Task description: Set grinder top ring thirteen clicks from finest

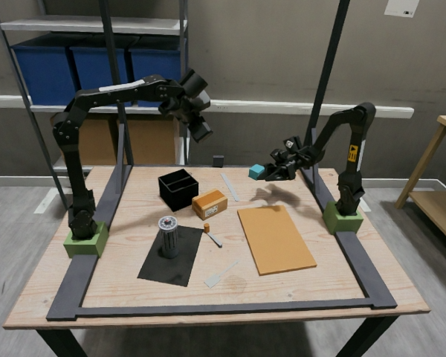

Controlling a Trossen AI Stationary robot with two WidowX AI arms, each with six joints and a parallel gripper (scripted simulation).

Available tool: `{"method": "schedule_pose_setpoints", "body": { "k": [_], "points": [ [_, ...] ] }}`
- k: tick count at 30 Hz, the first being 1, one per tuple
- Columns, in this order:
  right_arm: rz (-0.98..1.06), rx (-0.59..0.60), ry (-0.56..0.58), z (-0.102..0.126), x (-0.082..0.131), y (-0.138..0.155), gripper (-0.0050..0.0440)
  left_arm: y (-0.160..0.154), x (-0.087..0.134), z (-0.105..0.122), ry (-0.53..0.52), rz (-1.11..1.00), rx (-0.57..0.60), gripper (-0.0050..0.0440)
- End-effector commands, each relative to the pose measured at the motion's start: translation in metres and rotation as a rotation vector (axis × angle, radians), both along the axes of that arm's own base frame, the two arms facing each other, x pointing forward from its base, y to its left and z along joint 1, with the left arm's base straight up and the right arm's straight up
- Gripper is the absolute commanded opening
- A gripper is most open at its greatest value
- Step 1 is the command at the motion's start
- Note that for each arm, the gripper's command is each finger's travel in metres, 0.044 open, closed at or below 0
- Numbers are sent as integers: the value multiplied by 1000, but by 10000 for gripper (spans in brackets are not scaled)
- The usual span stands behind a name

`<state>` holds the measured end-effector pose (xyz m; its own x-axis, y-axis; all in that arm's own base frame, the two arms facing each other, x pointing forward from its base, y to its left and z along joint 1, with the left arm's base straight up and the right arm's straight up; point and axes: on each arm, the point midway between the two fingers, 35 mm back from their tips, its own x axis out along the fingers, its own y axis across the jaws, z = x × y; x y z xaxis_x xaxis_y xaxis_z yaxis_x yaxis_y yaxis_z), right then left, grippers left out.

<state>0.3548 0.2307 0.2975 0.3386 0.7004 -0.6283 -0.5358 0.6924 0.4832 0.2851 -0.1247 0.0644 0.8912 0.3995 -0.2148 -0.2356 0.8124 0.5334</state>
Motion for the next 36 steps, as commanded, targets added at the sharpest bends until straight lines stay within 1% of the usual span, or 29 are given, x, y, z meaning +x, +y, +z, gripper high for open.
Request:
{"method": "schedule_pose_setpoints", "body": {
  "k": [1,2,11,12,17,23,27,31,33,36],
  "points": [
    [1,16,-37,15,-3,-1,150,-2,2,7,-19,2,-23,382],
    [-1,16,-36,15,-3,-1,174,-2,3,7,-19,2,-25,400],
    [-53,10,13,8,-2,-10,390,2,15,13,-9,6,-68,400],
    [-64,10,22,7,-2,-11,400,4,17,14,-5,7,-77,400],
    [-107,12,54,5,-1,-17,400,10,26,18,8,10,-111,400],
    [-238,11,164,-8,2,-35,400,33,49,31,36,16,-208,400],
    [-359,12,259,-19,3,-51,400,56,66,47,45,16,-293,400],
    [-506,14,367,-32,4,-71,400,87,79,69,38,8,-388,400],
    [-506,14,367,-32,4,-71,400,87,79,69,38,8,-388,400],
    [-630,18,454,-42,3,-87,400,114,85,90,20,-4,-459,400]
  ]
}}
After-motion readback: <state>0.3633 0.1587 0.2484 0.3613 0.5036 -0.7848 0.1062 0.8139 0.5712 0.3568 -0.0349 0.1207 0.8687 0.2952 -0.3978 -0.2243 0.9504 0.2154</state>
